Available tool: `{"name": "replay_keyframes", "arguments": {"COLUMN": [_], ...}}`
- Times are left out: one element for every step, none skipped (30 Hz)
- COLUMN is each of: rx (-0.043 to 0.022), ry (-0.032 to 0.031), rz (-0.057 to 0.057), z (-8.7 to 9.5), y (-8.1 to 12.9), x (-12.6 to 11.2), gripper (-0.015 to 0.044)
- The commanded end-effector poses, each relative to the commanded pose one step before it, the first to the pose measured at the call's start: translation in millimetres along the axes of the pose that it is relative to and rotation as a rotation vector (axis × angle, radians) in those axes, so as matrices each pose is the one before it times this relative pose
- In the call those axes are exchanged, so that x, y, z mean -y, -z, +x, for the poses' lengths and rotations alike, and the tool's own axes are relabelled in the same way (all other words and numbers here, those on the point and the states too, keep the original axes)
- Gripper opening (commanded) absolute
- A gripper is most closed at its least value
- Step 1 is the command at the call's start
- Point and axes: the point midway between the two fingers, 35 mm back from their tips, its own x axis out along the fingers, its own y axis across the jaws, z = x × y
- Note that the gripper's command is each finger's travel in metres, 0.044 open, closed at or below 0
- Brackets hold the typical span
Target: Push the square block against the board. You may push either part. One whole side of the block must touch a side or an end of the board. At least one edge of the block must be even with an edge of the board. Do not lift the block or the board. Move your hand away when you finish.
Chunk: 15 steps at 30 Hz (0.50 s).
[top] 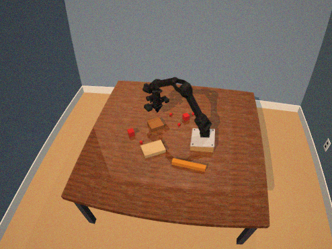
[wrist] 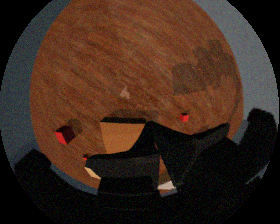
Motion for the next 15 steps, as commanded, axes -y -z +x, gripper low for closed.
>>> {"name": "replay_keyframes", "arguments": {"rx": [-0.00170, 0.00009, 0.00008, 0.00000, 0.00000, 0.00000, 0.00000, -0.00044, -0.00082, -0.00052, 0.00073, 0.00063, 0.00021, 0.00000, 0.00000], "ry": [-0.00476, -0.00002, -0.00002, 0.00000, 0.00000, 0.00000, 0.00000, -0.00006, -0.00012, -0.00010, 0.00001, 0.00003, 0.00001, 0.00000, 0.00000], "rz": [0.1216, 0.0348, 0.0288, 0.0000, 0.0000, 0.0000, 0.0000, 0.0014, 0.0041, 0.0066, 0.0061, 0.0036, 0.0012, 0.0000, 0.0000], "z": [0.79, 0.33, 0.28, 0.00, 0.00, 0.00, 0.00, 3.16, 9.39, 15.47, 15.19, 9.03, 3.00, 0.00, 0.00], "y": [-6.71, -1.86, -1.50, 0.00, 0.00, 0.00, 0.00, -0.15, -0.45, -0.49, -0.24, 0.08, 0.07, 0.00, 0.00], "x": [-4.31, -1.10, -0.96, 0.00, 0.00, 0.00, 0.00, -0.20, -0.46, -0.43, 0.00, 0.17, 0.08, 0.00, 0.00], "gripper": [0.0000, 0.0000, 0.0000, 0.0000, 0.0000, 0.0000, 0.0000, 0.0000, 0.0000, 0.0000, 0.0000, 0.0000, 0.0000, 0.0000, 0.0000]}}
